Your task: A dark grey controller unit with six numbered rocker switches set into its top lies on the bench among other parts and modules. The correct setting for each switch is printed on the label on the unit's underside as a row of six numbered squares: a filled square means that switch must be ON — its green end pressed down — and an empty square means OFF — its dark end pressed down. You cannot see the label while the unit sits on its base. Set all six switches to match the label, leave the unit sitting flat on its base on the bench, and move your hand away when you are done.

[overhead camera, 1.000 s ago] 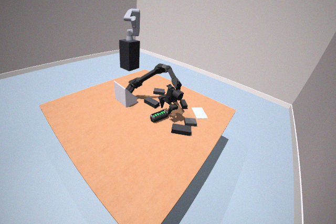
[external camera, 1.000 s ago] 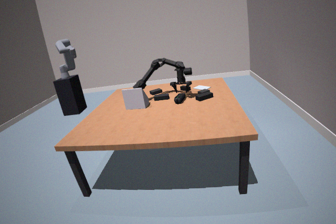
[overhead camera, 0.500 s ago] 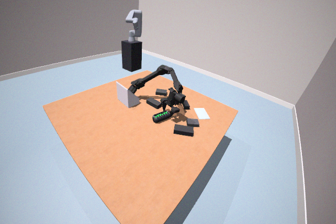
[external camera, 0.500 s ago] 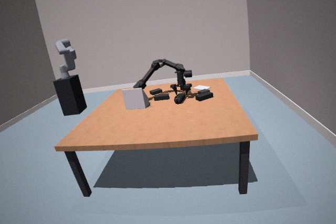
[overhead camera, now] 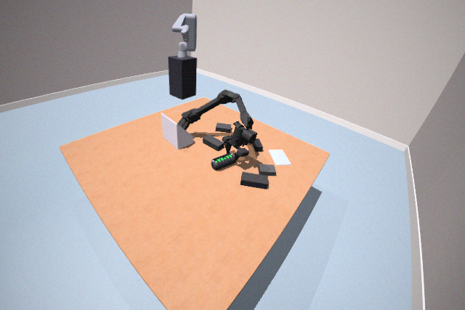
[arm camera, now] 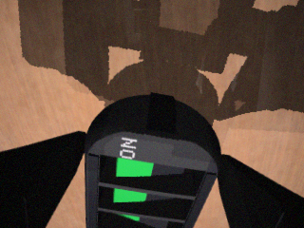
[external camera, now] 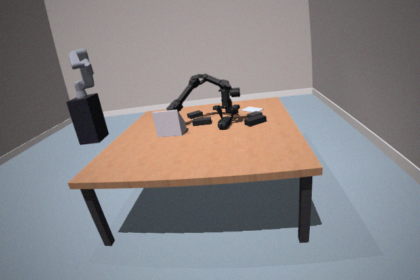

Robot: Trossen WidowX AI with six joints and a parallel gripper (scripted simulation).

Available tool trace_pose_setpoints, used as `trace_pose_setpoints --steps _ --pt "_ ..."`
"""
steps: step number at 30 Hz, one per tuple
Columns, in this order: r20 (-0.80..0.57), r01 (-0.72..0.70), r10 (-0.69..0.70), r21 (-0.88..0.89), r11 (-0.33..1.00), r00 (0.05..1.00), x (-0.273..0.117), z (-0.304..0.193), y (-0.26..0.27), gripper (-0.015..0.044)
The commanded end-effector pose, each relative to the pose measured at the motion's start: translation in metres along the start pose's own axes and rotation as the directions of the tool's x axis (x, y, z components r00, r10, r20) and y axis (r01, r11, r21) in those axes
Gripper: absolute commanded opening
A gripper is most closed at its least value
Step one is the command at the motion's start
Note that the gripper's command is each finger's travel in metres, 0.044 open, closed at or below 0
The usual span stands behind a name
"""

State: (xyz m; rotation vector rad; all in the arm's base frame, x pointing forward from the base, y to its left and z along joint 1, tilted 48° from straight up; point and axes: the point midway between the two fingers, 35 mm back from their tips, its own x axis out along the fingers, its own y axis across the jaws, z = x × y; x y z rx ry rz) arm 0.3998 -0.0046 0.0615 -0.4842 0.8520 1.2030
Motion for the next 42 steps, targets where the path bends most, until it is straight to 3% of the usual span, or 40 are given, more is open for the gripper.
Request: trace_pose_setpoints --steps 1,42 --pt "0.003 -0.001 0.001 0.001 1.0 1.0 0.001 0.001 0.0 0.0325" --pt "0.059 -0.001 0.0 0.002 1.0 0.998 -0.024 -0.019 0.0 0.0335"
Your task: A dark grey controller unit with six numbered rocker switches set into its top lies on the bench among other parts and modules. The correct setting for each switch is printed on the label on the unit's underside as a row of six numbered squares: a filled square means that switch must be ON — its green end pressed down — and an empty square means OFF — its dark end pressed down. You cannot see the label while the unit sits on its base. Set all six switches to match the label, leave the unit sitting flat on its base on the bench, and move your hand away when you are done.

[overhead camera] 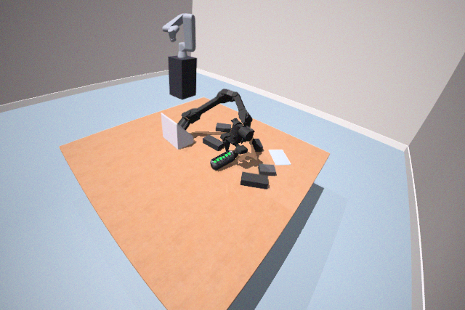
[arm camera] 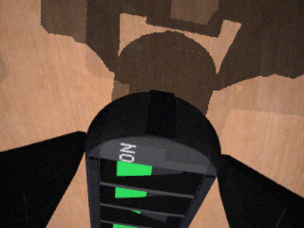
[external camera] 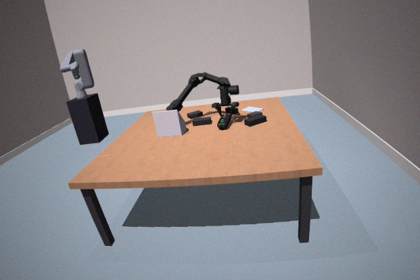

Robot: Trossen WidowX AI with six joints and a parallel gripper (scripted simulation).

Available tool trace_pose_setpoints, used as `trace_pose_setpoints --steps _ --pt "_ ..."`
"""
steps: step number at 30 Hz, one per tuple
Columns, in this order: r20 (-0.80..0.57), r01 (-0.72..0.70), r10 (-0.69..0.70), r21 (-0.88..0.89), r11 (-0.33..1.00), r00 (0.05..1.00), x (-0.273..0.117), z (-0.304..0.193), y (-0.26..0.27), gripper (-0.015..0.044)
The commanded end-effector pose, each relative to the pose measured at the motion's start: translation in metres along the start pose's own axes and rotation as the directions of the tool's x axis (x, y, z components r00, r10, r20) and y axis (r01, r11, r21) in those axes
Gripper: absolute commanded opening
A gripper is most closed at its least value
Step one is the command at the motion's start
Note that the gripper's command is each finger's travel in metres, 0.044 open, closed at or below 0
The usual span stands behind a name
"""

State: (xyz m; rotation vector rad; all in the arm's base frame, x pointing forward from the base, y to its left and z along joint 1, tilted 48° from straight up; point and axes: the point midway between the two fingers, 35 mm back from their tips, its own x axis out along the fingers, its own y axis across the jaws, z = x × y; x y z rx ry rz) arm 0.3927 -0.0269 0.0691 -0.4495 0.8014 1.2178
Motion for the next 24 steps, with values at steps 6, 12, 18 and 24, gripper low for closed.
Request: trace_pose_setpoints --steps 6,12,18,24 --pt "0.014 0.004 -0.004 0.006 1.0 1.0 -0.008 -0.008 -0.001 0.0335" --pt "0.026 0.004 -0.004 0.006 1.0 1.0 -0.011 -0.012 -0.001 0.0335" --pt "0.038 0.004 -0.004 0.007 1.0 0.999 -0.015 -0.015 0.0 0.0335" --pt "0.05 0.004 -0.004 0.007 1.0 0.999 -0.018 -0.019 0.0 0.0335"
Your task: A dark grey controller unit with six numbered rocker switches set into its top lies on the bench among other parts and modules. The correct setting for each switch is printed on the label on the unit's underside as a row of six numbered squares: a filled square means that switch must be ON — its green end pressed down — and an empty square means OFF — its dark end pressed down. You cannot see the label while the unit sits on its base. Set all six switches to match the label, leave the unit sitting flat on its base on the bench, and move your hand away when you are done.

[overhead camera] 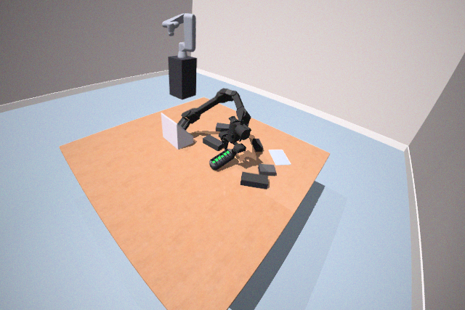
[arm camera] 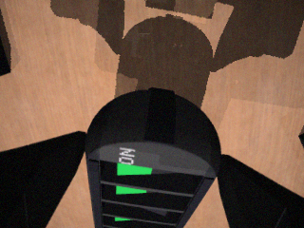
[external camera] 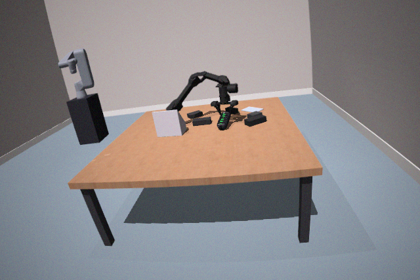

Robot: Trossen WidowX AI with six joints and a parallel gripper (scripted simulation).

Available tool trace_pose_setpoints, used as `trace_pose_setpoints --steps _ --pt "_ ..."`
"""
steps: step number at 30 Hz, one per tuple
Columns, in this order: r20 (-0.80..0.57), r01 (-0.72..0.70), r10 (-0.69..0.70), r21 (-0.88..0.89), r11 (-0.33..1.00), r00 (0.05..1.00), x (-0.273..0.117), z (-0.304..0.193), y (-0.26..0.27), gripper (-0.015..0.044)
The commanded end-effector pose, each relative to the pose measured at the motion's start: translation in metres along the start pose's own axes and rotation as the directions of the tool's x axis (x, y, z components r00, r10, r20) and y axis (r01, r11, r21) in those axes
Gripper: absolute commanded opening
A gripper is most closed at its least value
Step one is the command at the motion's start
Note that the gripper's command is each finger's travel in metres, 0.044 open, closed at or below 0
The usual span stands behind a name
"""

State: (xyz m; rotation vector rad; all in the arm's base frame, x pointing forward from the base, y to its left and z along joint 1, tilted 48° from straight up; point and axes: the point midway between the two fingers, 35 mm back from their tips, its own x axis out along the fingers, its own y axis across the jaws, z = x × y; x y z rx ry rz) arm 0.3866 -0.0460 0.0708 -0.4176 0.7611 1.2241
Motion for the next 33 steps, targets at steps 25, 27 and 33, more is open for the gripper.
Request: trace_pose_setpoints --steps 25,27,33 --pt "0.051 0.005 -0.005 0.005 1.0 0.999 -0.017 -0.021 0.0 0.0335" --pt "0.055 0.005 -0.005 0.005 1.0 0.998 -0.018 -0.022 0.0 0.0335" --pt "0.067 0.005 -0.005 0.006 1.0 0.998 -0.021 -0.026 0.0 0.0335"
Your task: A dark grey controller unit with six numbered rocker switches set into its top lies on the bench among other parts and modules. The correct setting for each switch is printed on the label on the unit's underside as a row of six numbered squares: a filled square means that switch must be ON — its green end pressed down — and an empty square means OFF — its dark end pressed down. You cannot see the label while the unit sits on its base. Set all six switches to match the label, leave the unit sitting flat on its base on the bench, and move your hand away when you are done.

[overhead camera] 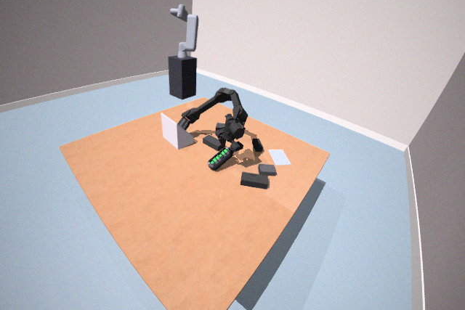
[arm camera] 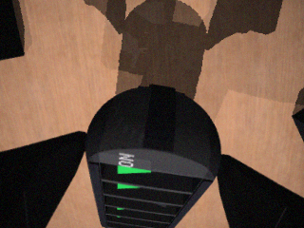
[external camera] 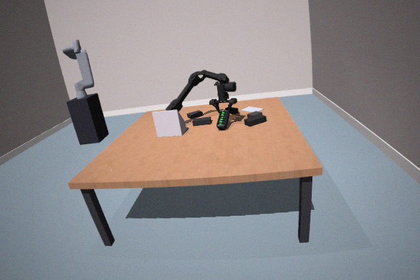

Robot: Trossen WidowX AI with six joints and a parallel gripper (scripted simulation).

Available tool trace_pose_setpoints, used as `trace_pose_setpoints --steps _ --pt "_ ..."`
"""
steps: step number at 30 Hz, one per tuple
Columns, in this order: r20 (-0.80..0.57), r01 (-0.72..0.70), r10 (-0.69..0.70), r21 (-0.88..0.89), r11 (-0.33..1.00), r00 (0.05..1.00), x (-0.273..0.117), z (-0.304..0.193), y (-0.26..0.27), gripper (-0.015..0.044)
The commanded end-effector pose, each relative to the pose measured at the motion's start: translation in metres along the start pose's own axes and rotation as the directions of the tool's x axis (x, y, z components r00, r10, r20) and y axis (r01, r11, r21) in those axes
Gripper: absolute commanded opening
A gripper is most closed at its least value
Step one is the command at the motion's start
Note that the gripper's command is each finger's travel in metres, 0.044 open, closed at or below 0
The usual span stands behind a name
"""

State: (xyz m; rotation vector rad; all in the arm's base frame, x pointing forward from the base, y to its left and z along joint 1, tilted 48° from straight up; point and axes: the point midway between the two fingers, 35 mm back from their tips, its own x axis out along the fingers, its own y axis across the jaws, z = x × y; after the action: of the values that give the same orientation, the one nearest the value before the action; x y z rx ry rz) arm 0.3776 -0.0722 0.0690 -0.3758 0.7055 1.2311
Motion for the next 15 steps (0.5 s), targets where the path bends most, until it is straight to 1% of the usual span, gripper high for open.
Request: trace_pose_setpoints --steps 1,15 --pt "0.004 0.004 -0.004 0.005 1.0 1.0 -0.0041 -0.0057 -0.0005 0.0335" --pt "0.032 0.004 -0.005 0.005 1.0 0.999 -0.0107 -0.0155 -0.0004 0.0335"
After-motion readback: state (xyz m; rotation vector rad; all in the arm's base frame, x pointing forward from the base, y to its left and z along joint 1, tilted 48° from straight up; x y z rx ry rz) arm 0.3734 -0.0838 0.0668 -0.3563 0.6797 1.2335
